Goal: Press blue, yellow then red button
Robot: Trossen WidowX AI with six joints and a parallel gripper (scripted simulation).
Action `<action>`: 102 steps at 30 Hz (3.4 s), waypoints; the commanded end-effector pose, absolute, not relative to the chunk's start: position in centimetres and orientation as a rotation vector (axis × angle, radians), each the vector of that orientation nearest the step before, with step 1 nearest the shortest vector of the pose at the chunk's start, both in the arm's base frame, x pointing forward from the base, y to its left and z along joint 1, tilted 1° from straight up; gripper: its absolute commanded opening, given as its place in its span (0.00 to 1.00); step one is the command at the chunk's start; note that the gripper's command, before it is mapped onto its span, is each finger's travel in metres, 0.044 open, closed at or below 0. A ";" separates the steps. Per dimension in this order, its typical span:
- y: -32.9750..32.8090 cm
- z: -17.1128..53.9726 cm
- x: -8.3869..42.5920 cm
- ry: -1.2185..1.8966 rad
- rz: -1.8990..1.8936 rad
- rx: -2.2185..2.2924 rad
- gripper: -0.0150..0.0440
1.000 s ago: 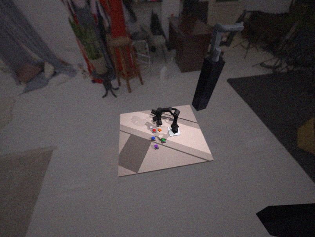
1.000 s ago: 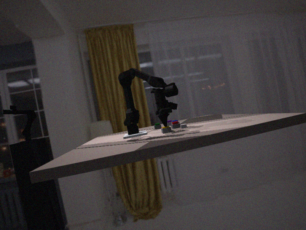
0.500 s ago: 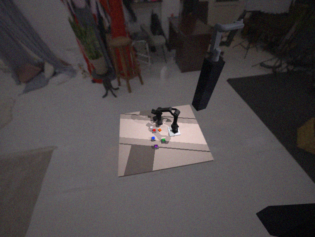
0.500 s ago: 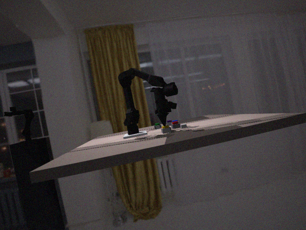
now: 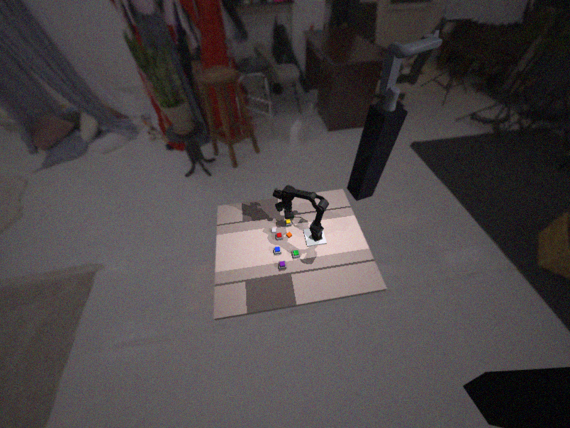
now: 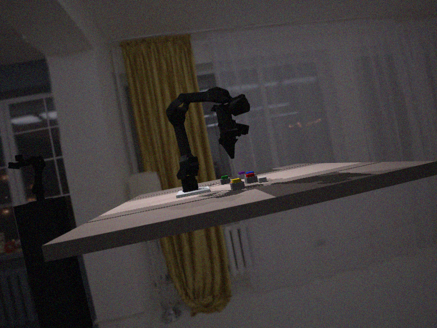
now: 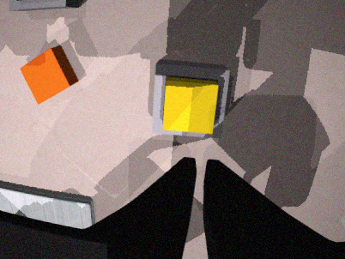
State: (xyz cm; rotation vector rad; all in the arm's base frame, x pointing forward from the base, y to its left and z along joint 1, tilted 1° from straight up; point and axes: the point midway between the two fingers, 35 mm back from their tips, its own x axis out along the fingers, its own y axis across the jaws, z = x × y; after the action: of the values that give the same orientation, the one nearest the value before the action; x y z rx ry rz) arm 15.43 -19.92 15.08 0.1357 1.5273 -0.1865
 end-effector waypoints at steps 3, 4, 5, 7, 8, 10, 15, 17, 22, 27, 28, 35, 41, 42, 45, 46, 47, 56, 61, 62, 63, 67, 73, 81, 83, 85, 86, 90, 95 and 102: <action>-18.9 15.8 16.9 1.529 -0.178 0.141 0.29; -18.3 15.9 18.0 1.528 -0.177 0.142 0.29; -17.6 15.9 19.1 1.527 -0.176 0.142 0.29; -16.0 16.0 21.1 1.525 -0.174 0.144 0.29; -15.1 16.0 22.1 1.524 -0.174 0.145 0.29; -13.1 16.0 23.9 1.522 -0.172 0.147 0.29; -10.5 16.0 25.9 1.520 -0.169 0.149 0.29; -10.5 16.0 25.9 1.520 -0.169 0.149 0.29; -10.6 11.6 26.3 1.520 -0.169 0.149 0.29; -10.6 9.9 26.2 1.520 -0.169 0.149 0.29; -10.6 9.9 26.2 1.520 -0.169 0.149 0.29; -10.6 9.0 26.3 1.520 -0.169 0.149 0.29; -10.6 8.0 26.3 1.520 -0.169 0.149 0.29; -10.6 7.8 26.3 1.520 -0.169 0.149 0.29; -10.6 7.3 26.4 1.520 -0.169 0.149 0.29; -10.6 7.1 26.4 1.520 -0.169 0.149 0.29; -10.6 7.0 26.4 1.520 -0.169 0.149 0.29; -10.6 6.4 26.3 1.520 -0.169 0.149 0.29; -10.6 6.4 26.3 1.520 -0.169 0.149 0.29; -10.6 6.4 26.3 1.520 -0.169 0.149 0.29; -10.6 6.4 26.3 1.520 -0.169 0.149 0.29; -10.6 6.4 26.3 1.520 -0.169 0.149 0.29; -10.6 7.6 26.5 1.516 -0.167 0.148 0.29; -9.8 10.1 26.6 1.518 -0.170 0.151 0.38; -7.4 10.8 27.7 1.513 -0.172 0.155 0.47; -4.8 11.5 28.6 1.507 -0.174 0.161 0.56; -3.4 11.8 28.9 1.505 -0.174 0.165 0.60; 2.4 13.2 29.7 1.505 -0.167 0.172 0.78; 9.8 14.9 29.1 1.515 -0.155 0.172 0.93; 14.9 16.1 27.4 1.522 -0.148 0.171 0.93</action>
State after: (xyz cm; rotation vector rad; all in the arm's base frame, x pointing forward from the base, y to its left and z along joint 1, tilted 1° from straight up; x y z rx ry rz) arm 27.79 13.79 15.62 0.1583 1.5218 -0.1304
